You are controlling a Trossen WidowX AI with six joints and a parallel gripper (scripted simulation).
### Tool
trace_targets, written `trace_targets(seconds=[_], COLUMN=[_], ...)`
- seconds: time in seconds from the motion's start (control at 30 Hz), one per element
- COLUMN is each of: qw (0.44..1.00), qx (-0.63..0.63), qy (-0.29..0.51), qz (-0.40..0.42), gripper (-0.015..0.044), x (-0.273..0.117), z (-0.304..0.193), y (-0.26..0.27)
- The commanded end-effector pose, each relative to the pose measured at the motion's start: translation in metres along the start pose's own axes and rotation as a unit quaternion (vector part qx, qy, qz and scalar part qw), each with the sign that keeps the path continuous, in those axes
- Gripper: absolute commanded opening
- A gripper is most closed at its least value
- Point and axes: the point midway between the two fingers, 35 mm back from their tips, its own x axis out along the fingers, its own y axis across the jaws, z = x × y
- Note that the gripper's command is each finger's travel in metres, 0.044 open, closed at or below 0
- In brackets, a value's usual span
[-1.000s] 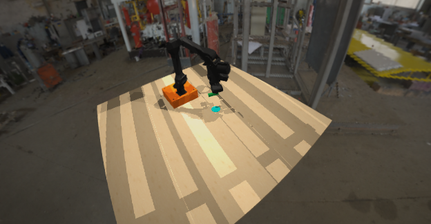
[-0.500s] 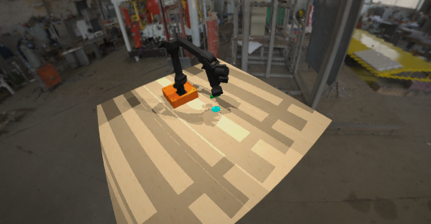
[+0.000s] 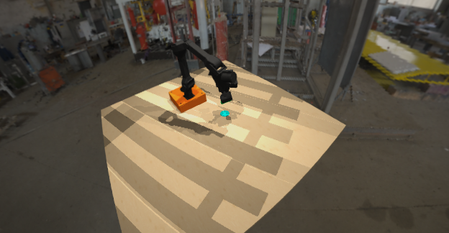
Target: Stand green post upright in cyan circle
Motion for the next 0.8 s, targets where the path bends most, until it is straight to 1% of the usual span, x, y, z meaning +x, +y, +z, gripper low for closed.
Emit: trace_targets(seconds=[0.0,0.77], qw=[1.000,0.995], qx=[0.008,0.029], qy=[-0.015,-0.099], qz=[0.004,0.017], gripper=[0.0023,0.0023], x=[0.0023,0.0107], z=[-0.0001,0.0029], y=[-0.0013,-0.0102])
